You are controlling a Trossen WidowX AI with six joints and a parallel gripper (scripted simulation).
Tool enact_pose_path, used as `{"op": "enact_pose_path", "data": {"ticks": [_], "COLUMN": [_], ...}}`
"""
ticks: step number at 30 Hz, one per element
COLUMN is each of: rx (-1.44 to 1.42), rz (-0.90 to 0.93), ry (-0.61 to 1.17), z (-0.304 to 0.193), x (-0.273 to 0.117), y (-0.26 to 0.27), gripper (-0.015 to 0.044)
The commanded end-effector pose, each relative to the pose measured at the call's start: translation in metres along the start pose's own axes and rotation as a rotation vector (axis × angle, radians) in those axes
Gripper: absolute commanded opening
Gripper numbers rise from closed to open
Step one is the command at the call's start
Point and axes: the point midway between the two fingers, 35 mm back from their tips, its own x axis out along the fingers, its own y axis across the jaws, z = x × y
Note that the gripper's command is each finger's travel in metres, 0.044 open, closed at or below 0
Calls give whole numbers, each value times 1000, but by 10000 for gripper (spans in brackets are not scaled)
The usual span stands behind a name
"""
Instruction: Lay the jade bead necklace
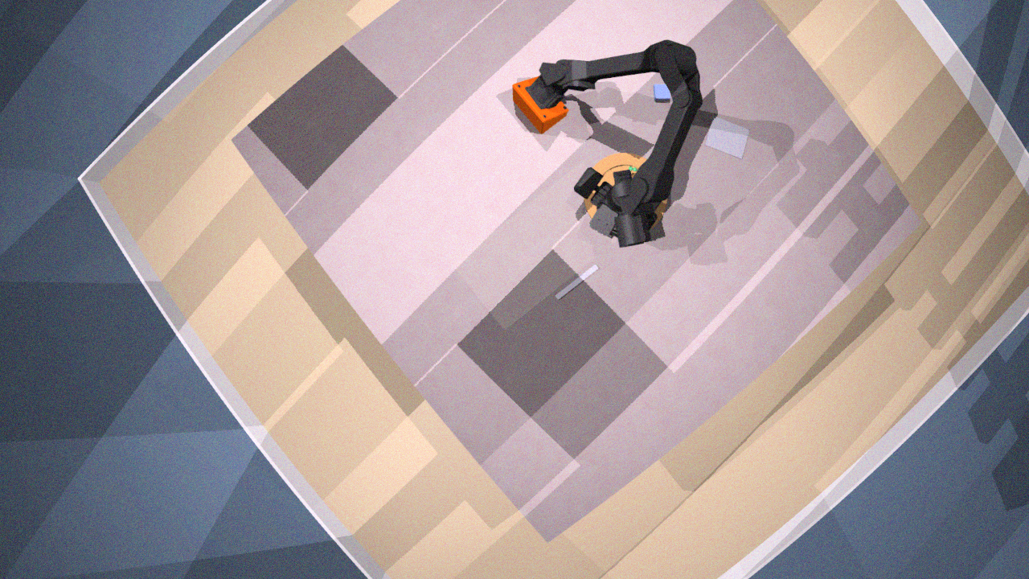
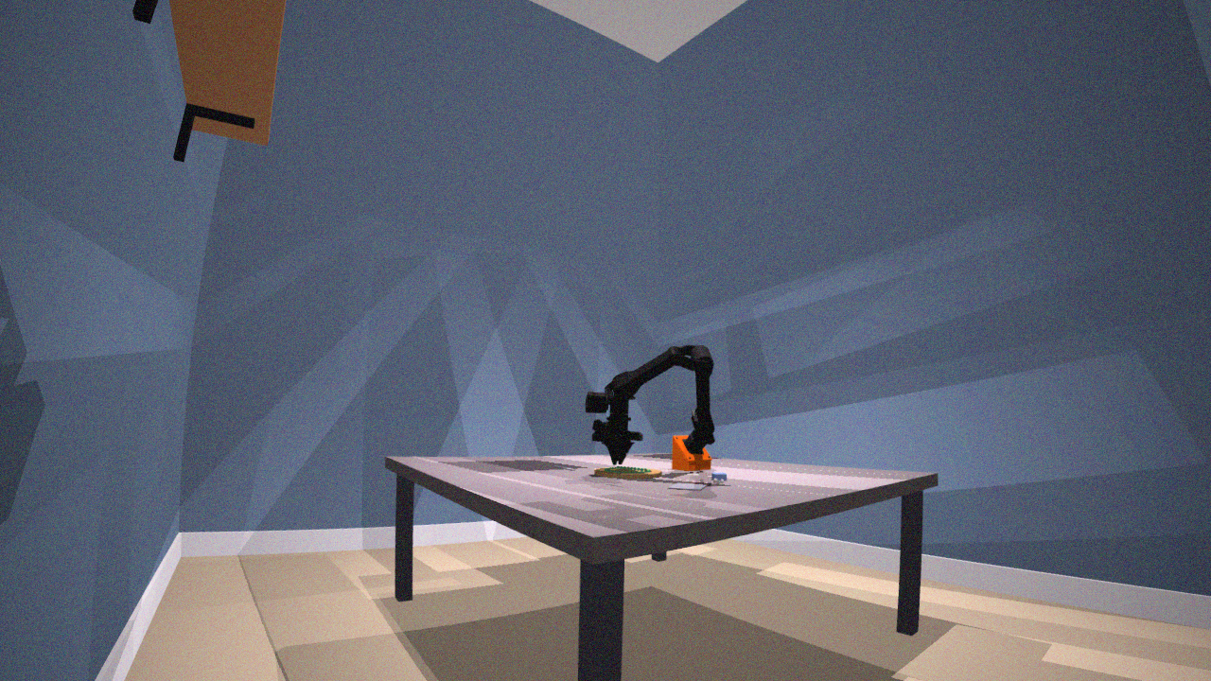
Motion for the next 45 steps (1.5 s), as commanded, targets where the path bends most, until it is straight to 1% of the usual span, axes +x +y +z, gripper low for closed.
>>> {"op": "enact_pose_path", "data": {"ticks": [1, 7, 11, 12, 41, 45], "rx": [12, 13, 4, 4, 4, 12], "rz": [-4, -5, -4, -4, -4, -5], "ry": [8, 10, 5, 5, 5, 9], "z": [-1, -2, -1, -1, -1, -1], "x": [7, 11, 9, 9, 9, 4], "y": [-2, -3, -1, -1, -1, -3], "gripper": [120, 120, 15, 0, 0, 0]}}
